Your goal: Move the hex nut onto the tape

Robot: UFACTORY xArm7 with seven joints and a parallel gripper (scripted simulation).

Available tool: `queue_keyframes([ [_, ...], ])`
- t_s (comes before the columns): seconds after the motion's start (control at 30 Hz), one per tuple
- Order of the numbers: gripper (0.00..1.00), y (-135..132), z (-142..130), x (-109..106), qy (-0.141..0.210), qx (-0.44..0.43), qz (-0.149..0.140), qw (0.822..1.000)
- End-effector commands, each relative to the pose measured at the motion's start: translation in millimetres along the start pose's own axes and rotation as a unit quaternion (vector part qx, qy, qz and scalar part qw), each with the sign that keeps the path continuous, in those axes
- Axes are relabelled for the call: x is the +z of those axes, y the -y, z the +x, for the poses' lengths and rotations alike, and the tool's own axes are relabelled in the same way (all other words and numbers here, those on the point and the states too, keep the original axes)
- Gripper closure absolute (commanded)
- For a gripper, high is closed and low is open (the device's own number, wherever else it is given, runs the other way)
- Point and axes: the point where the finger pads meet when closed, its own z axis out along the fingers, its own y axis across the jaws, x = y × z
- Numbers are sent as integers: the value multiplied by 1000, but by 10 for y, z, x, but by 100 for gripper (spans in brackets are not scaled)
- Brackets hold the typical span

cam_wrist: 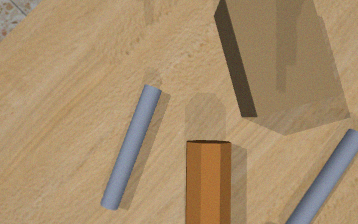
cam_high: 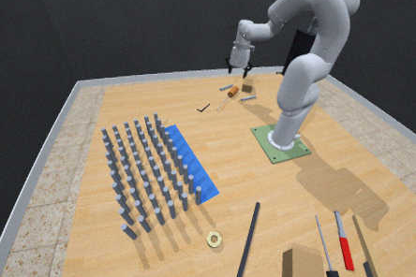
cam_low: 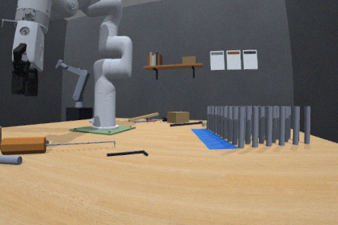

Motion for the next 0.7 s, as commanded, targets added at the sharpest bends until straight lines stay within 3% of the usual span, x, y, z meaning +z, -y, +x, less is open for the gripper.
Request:
queue_keyframes([
  [0.0,0,13,9,-18,-1,0,2,1000],
  [0.23,0,13,9,-18,-1,0,2,1000],
  [0.27,35,13,9,-18,-1,0,2,1000],
  [0.67,35,18,11,148,-1,0,2,1000],
])
